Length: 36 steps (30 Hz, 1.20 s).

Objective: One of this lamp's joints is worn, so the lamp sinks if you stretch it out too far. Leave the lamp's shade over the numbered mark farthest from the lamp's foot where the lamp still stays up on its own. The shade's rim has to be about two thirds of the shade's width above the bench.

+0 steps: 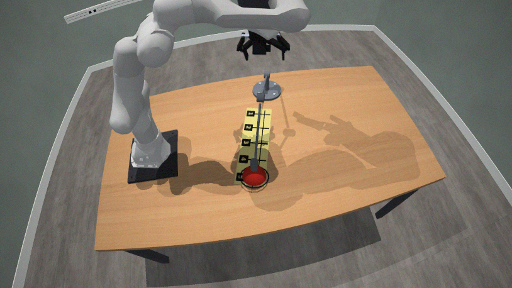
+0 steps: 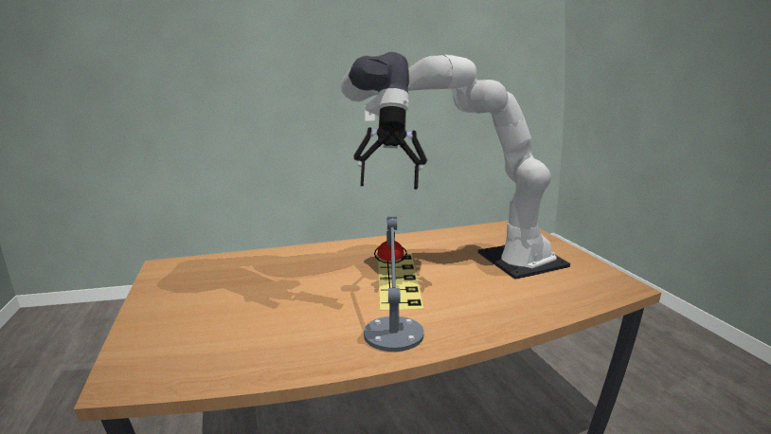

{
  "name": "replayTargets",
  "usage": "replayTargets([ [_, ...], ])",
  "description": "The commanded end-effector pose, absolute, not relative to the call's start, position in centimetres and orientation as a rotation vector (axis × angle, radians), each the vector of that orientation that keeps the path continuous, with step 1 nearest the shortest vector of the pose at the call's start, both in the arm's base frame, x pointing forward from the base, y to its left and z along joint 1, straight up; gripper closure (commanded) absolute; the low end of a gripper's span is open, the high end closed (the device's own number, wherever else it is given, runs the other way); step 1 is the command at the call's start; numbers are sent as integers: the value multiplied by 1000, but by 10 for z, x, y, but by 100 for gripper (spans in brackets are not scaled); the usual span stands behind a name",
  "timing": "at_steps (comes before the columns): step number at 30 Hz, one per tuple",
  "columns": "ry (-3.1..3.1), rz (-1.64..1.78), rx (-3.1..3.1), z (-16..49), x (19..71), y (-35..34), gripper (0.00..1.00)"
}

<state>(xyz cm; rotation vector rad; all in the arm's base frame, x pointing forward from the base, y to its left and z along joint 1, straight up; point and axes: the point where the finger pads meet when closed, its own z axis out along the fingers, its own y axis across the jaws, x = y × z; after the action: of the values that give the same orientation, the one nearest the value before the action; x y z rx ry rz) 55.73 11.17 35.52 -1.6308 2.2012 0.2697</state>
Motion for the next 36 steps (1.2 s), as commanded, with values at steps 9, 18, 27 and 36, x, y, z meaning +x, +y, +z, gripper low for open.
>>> replayTargets([
  [9,2199,268,-1631,355,542,70,0],
  [18,2205,270,-1627,355,530,38,0],
  [27,2239,271,-1590,354,515,-3,0],
  [36,2262,271,-1564,354,502,-33,0],
])
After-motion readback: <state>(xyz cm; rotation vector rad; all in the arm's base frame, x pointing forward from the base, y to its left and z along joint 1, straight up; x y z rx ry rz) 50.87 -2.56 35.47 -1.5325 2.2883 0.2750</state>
